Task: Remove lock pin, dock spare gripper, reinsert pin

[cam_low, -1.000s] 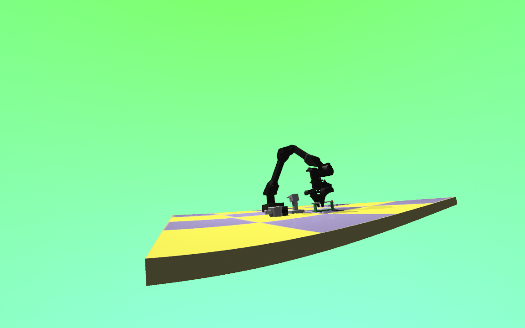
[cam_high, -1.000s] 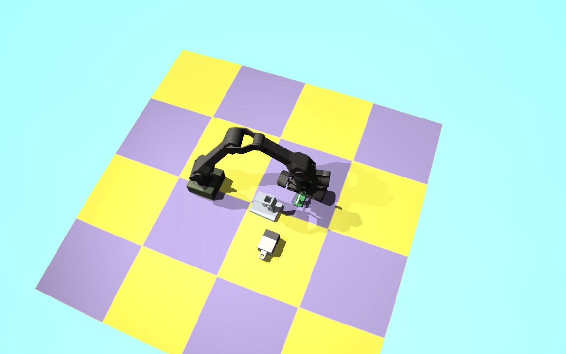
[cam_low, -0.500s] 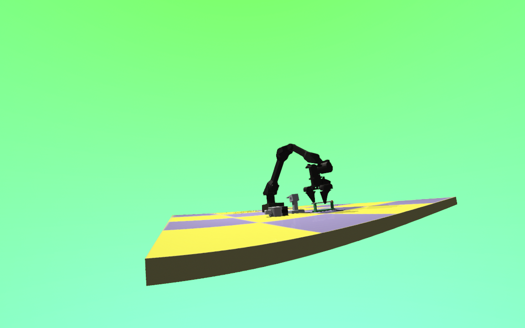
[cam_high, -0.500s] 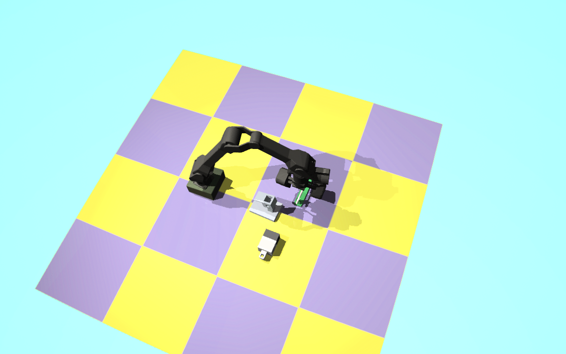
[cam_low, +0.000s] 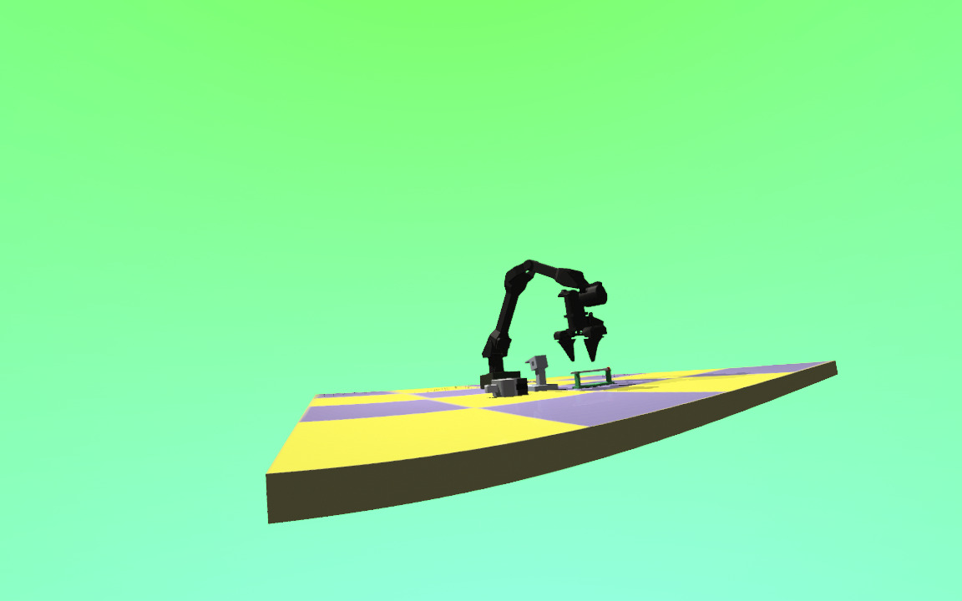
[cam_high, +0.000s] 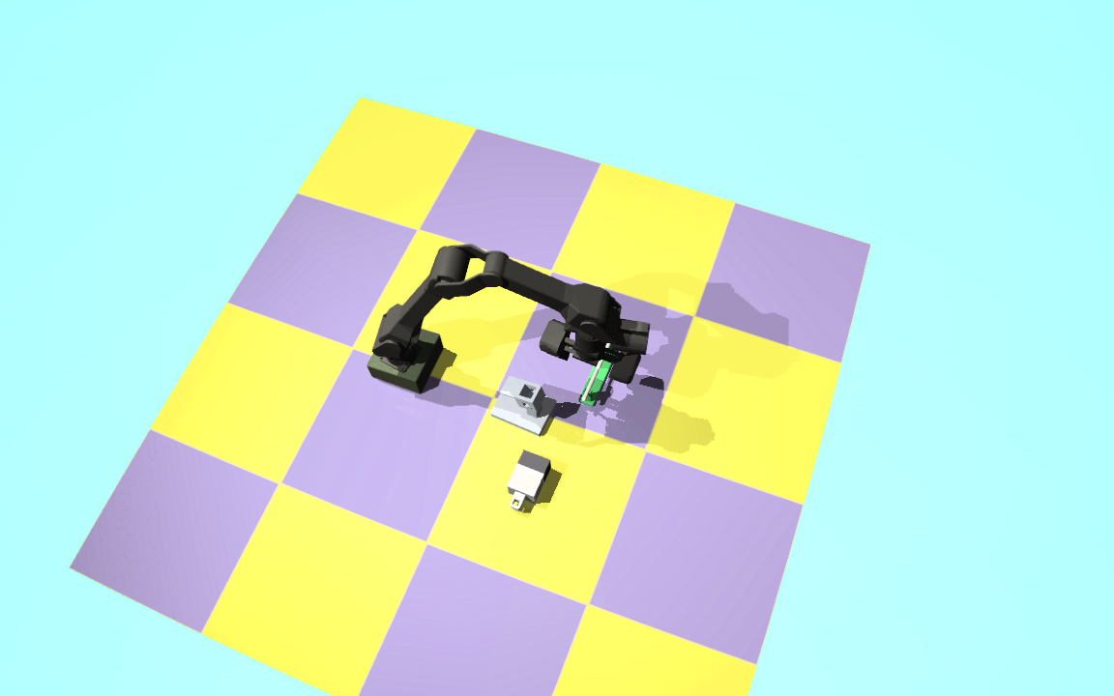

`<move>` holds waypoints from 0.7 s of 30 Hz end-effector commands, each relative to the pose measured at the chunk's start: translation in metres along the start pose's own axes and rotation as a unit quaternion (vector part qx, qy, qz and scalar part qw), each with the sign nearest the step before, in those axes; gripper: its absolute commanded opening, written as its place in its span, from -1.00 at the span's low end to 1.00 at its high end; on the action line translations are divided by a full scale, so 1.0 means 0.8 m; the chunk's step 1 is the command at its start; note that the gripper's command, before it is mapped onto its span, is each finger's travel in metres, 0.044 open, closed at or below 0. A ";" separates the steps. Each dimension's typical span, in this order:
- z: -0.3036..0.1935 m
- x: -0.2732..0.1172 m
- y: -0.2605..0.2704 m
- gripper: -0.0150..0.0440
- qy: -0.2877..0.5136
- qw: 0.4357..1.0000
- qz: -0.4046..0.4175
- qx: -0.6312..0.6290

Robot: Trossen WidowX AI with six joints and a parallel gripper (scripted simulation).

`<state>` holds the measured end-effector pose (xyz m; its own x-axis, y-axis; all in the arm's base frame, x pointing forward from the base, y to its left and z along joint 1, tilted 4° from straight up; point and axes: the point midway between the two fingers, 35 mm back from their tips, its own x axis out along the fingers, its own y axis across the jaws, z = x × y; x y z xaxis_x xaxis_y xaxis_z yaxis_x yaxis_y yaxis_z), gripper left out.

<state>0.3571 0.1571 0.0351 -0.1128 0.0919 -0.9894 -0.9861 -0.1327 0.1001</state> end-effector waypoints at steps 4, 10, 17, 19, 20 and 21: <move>0.002 -0.022 0.002 1.00 0.000 1.000 0.002 0.000; 0.003 -0.039 0.005 1.00 0.001 1.000 0.006 0.001; 0.003 -0.044 0.007 1.00 0.002 1.000 0.010 0.002; 0.004 -0.052 0.007 1.00 0.002 1.000 0.010 0.002; 0.005 -0.058 0.007 1.00 0.002 1.000 0.010 0.002; 0.005 -0.064 0.007 1.00 0.002 1.000 0.010 0.002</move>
<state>0.3535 0.1549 0.0746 -0.1423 0.0809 -0.9865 -0.9829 -0.1294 0.1311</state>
